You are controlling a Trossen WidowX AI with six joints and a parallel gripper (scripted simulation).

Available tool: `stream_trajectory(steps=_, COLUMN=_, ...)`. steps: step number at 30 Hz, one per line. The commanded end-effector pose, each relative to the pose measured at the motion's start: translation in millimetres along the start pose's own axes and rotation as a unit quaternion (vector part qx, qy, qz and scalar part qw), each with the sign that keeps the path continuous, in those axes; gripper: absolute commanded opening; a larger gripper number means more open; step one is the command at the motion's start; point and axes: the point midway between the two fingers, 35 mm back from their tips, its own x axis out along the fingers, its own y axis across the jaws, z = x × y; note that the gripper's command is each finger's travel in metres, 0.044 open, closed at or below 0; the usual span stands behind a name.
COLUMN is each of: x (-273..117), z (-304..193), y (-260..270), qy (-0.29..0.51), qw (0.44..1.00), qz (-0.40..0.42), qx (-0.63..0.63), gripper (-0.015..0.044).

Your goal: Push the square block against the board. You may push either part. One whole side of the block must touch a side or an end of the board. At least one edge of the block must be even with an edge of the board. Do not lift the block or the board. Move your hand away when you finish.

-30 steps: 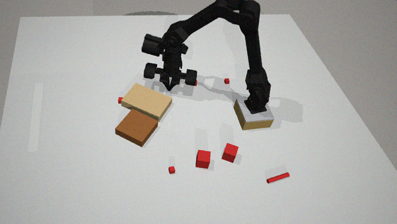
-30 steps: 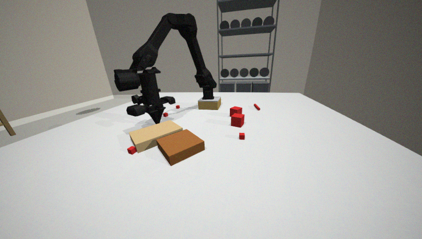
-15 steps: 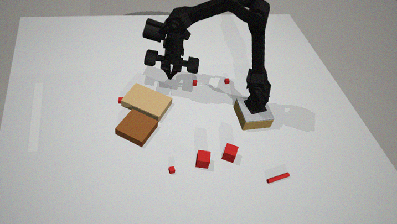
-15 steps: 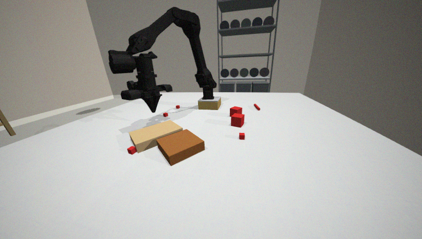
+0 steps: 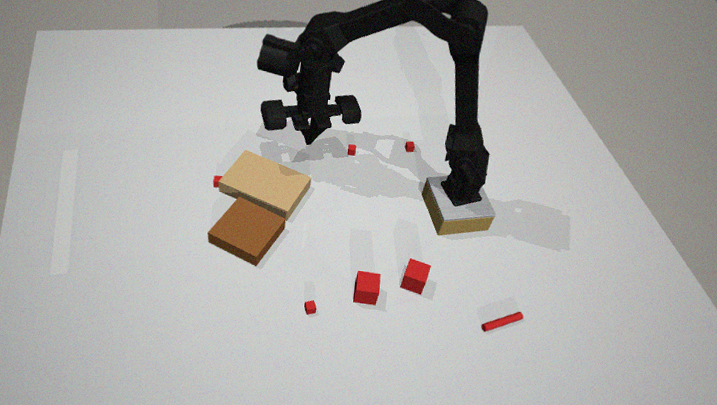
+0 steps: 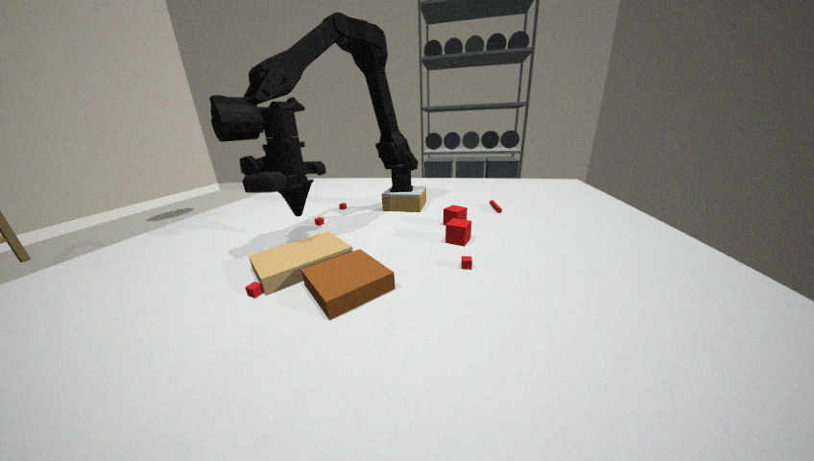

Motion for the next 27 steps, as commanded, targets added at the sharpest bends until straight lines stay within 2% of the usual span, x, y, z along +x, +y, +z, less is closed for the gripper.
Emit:
stream_trajectory(steps=1, x=0, z=-3, y=0, qy=0.001, qw=0.997, qz=0.000, qx=-0.074, gripper=0.0000)
stream_trajectory(steps=14, x=0, z=-9, y=1, qy=0.001, qw=0.956, qz=0.000, qx=-0.295, gripper=0.0000)
stream_trajectory(steps=27, x=0, z=-15, y=2, qy=0.001, qw=0.865, qz=0.001, qx=-0.501, gripper=0.0000)
